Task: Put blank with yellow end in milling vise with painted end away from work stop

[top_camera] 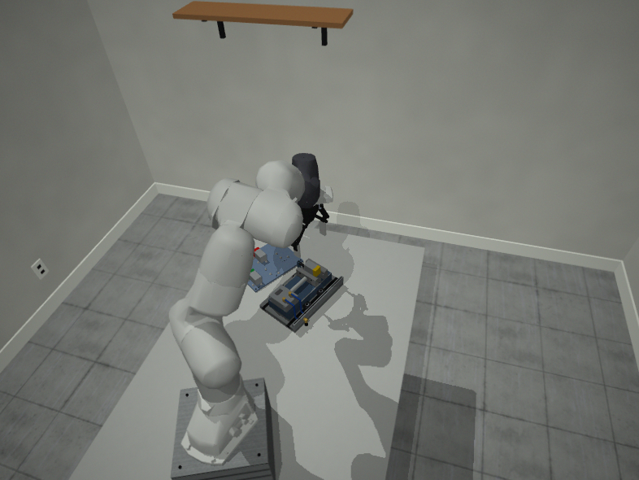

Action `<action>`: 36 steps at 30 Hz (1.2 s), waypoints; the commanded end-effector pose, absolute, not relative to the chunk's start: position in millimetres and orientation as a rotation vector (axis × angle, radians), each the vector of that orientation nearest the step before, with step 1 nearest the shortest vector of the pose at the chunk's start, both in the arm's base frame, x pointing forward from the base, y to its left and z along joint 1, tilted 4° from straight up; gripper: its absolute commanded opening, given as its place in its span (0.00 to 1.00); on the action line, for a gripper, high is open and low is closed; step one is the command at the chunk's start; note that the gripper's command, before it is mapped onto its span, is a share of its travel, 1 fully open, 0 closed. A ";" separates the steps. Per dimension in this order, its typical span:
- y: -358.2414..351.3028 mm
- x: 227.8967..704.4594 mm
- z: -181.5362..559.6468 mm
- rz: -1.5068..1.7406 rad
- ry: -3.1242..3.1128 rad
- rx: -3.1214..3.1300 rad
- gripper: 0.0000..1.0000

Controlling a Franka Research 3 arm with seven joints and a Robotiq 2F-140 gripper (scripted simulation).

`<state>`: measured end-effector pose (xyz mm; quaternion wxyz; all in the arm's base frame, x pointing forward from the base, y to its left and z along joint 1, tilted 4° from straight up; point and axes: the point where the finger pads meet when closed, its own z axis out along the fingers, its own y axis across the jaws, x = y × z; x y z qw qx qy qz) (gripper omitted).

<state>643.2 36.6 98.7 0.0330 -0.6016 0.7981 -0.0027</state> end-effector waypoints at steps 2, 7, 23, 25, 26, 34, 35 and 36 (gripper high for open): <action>37.8 644.1 94.8 -0.009 2.453 -1.854 1.00; 38.5 644.7 92.1 -0.009 2.451 -1.857 1.00; 38.6 646.2 90.0 -0.009 2.451 -1.857 1.00; 38.6 646.2 90.0 -0.009 2.451 -1.857 1.00; 38.6 646.2 90.0 -0.009 2.451 -1.857 1.00; 38.2 645.1 90.0 -0.007 2.451 -1.860 1.00; 38.4 645.5 89.7 -0.007 2.451 -1.859 1.00; 38.5 646.0 89.5 -0.008 2.451 -1.858 1.00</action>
